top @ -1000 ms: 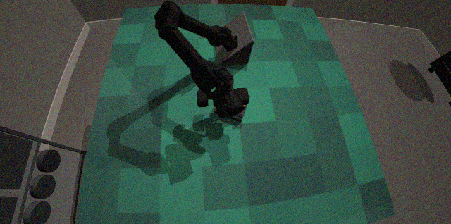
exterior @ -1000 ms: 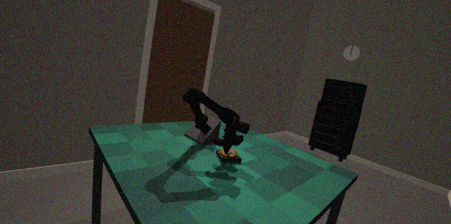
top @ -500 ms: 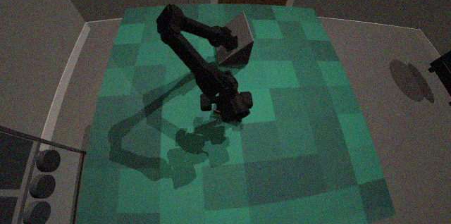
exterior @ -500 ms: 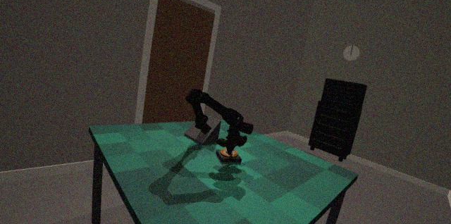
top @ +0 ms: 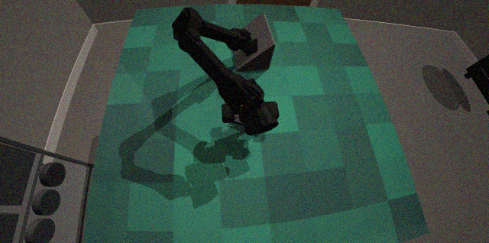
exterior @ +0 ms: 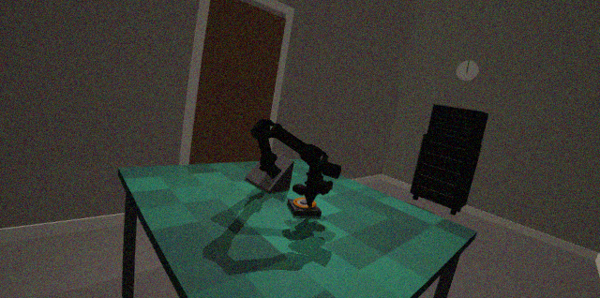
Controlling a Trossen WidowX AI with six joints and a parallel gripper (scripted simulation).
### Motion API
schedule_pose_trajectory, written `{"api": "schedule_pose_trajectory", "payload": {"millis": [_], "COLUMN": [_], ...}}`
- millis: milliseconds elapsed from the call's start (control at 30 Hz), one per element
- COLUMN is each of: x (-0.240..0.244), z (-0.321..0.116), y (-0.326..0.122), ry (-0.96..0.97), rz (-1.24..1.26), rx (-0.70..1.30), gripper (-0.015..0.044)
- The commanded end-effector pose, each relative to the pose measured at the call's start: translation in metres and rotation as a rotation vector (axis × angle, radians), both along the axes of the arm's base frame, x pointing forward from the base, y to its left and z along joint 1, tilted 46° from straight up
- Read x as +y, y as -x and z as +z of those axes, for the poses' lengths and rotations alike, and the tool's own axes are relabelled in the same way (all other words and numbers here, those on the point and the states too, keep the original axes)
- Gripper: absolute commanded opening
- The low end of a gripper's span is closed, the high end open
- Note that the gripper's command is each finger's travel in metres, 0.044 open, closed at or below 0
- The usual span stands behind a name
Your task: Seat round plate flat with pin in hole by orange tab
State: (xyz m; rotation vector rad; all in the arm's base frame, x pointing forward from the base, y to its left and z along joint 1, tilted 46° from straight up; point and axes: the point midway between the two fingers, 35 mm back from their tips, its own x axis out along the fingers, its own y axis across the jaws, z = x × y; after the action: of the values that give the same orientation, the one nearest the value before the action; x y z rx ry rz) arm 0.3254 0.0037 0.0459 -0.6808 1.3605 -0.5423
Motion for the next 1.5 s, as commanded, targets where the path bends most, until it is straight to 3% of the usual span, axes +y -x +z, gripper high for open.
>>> {"api": "schedule_pose_trajectory", "payload": {"millis": [0,1467], "x": [0.004,0.04], "z": [-0.005,-0.038], "y": [-0.002,0.011], "ry": [-0.004,-0.005], "rz": [-0.003,-0.003], "rx": [0.006,0.006], "gripper": [0.0,0.0]}}
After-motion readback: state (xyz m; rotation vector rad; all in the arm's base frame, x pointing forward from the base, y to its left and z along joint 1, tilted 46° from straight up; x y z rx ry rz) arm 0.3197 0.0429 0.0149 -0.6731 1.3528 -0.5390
